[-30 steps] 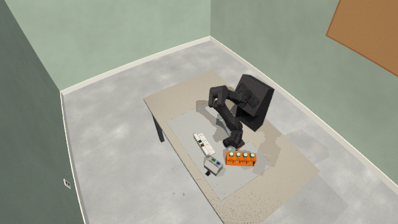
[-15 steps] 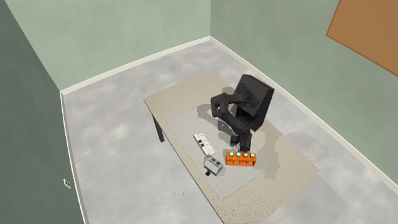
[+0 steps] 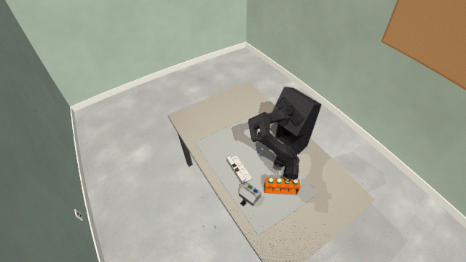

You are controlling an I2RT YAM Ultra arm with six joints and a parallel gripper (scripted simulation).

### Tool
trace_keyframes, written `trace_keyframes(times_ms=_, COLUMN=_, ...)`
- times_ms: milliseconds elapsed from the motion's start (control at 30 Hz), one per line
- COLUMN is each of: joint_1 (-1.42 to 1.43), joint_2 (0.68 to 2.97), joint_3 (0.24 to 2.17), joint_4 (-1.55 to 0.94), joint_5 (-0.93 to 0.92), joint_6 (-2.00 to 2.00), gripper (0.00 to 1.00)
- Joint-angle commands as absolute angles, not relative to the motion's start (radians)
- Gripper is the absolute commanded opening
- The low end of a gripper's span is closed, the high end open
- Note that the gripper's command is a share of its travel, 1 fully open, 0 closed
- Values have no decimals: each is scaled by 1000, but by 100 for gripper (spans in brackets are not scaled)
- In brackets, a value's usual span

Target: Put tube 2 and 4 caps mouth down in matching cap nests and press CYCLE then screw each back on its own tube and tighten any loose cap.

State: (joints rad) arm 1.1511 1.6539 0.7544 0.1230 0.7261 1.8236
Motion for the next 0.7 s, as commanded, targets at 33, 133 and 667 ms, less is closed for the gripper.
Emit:
trace_keyframes(times_ms=33, joint_1=1136, joint_2=1682, joint_3=761, joint_4=160, joint_5=723, joint_6=1818, gripper=49)
trace_keyframes(times_ms=133, joint_1=1130, joint_2=1692, joint_3=764, joint_4=172, joint_5=718, joint_6=1812, gripper=49)
trace_keyframes(times_ms=667, joint_1=1086, joint_2=1761, joint_3=786, joint_4=245, joint_5=686, joint_6=1773, gripper=49)
